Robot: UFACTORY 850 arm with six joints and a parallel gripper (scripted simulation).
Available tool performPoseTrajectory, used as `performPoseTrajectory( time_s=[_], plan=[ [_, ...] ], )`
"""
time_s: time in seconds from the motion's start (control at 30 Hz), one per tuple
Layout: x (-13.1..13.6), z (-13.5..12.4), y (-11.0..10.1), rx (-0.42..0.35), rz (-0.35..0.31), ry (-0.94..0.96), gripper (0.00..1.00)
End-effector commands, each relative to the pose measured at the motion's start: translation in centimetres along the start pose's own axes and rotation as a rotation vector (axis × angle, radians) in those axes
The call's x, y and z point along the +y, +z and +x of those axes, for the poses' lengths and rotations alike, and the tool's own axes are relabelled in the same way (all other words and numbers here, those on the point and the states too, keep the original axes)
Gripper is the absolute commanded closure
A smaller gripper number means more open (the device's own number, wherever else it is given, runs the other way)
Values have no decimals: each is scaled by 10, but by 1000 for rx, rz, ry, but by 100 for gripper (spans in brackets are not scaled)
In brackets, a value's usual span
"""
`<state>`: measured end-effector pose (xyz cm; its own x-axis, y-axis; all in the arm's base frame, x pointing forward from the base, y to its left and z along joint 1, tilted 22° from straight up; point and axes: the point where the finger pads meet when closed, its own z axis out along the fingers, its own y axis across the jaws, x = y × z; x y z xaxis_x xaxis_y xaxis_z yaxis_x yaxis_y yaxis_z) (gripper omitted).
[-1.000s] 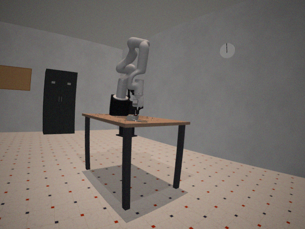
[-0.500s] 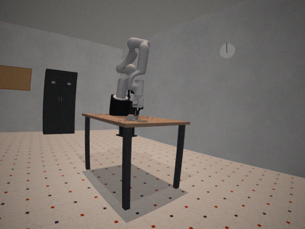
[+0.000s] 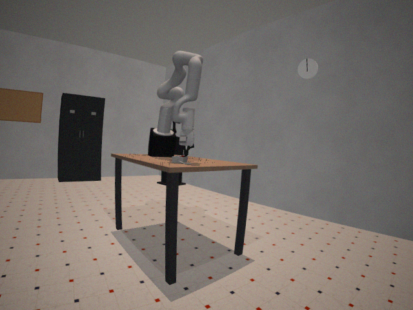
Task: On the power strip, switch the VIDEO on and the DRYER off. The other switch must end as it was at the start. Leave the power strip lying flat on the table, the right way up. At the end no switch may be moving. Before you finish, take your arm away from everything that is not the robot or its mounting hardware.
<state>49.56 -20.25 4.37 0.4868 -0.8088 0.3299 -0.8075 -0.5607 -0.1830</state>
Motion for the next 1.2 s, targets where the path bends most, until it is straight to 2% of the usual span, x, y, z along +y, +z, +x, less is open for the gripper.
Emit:
performPoseTrajectory(
  time_s=[0.0, 0.33, 0.73, 1.17],
  plan=[
    [0, 0, 0, 0, 0, 0, 100],
    [0, 0, -8, 0, 0, 0, 100],
    [0, 0, -38, 0, 0, 0, 100],
    [0, 0, -39, 0, 0, 0, 100]
  ],
)
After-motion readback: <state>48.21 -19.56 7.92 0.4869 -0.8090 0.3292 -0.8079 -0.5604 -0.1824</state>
